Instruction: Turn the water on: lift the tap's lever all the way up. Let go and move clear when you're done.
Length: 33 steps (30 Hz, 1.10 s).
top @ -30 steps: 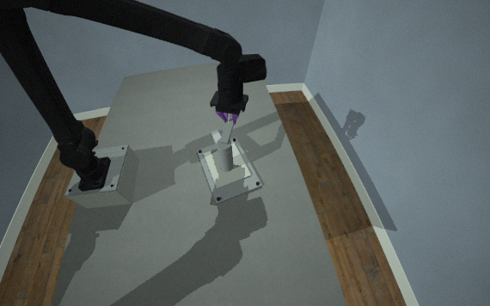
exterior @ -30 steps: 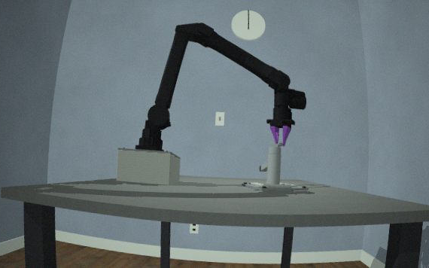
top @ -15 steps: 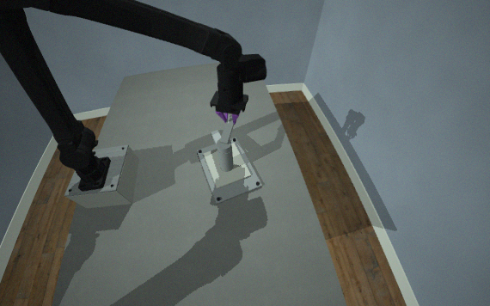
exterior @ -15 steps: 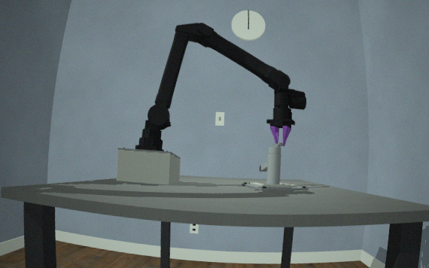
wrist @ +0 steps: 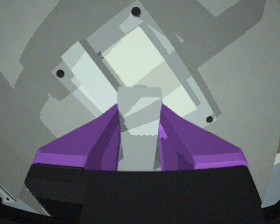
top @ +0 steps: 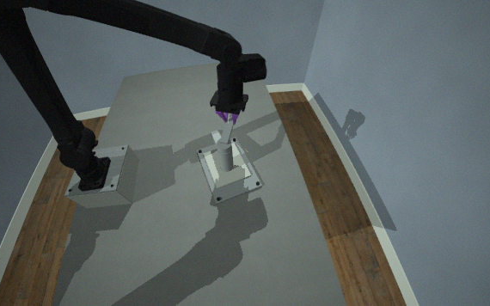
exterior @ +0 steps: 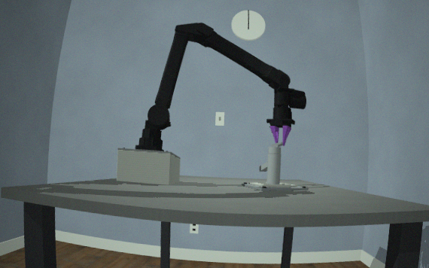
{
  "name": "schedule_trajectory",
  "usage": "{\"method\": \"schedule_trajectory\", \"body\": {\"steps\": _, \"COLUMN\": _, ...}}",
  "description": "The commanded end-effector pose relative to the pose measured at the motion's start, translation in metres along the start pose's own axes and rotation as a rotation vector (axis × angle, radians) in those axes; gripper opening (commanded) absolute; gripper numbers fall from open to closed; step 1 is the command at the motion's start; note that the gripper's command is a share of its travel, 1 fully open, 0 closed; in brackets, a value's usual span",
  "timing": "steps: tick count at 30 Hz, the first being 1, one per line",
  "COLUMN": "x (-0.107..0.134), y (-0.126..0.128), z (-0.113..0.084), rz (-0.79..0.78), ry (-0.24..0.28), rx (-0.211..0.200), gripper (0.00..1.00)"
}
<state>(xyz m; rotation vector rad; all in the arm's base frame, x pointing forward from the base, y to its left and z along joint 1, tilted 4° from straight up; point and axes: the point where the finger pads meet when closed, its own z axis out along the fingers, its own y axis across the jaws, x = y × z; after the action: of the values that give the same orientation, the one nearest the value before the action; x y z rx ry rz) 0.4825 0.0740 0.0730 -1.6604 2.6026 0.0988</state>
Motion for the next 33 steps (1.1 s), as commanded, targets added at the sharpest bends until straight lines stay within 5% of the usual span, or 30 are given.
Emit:
{"method": "schedule_trajectory", "body": {"steps": 1, "x": 0.0049, "y": -0.019, "z": -0.0524, "rz": 0.009, "ry": -0.025, "rx": 0.064, "gripper": 0.0}}
{"method": "schedule_trajectory", "body": {"steps": 33, "x": 0.0136, "y": -0.0186, "z": -0.0619, "rz": 0.009, "ry": -0.024, "rx": 0.065, "gripper": 0.0}}
